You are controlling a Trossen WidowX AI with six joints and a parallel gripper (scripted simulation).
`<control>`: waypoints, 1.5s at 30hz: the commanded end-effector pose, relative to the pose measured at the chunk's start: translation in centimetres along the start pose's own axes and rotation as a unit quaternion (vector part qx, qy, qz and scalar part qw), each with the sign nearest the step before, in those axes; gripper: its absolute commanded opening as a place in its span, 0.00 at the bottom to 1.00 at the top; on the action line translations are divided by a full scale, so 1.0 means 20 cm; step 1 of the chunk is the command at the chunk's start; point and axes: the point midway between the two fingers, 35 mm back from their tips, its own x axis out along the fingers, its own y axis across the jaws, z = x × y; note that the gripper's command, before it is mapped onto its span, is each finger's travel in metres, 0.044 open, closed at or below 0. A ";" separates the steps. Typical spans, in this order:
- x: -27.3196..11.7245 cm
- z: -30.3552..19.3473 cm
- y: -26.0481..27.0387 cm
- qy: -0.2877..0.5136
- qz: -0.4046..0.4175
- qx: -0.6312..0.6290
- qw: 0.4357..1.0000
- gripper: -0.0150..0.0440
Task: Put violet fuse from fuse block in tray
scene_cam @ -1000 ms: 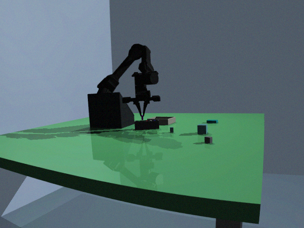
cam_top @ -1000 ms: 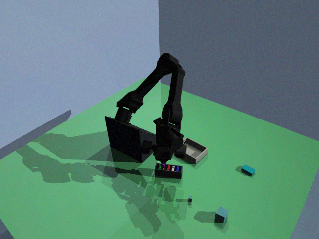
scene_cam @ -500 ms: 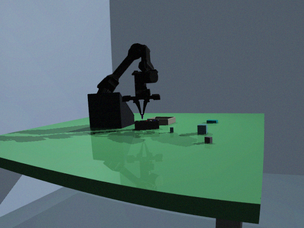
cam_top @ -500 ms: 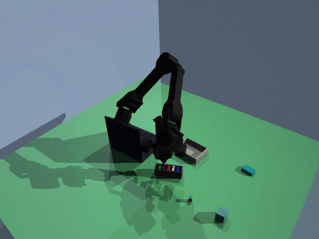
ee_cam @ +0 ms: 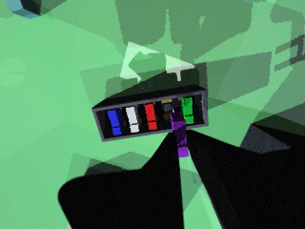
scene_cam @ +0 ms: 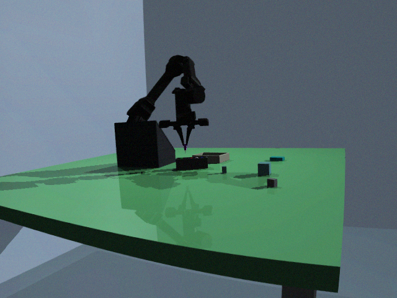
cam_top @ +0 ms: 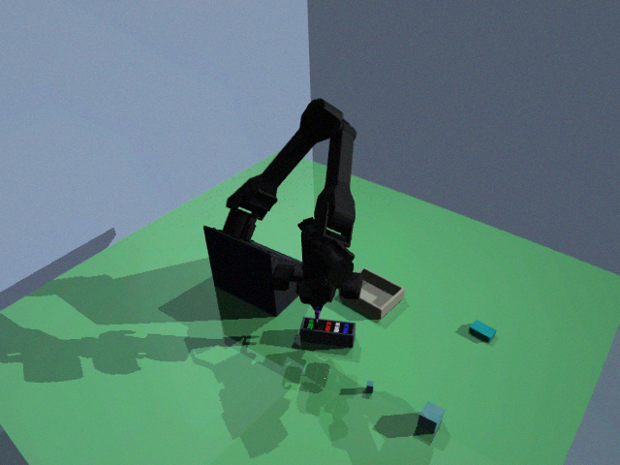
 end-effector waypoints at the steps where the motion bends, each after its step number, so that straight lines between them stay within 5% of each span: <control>1: -0.03 0.00 0.01 -0.006 0.001 -0.005 1.000 0.25; 32: -0.03 -0.78 0.52 -0.002 0.004 -0.005 1.000 0.25; 45: 0.03 -0.80 0.53 -0.001 0.004 -0.005 1.000 0.25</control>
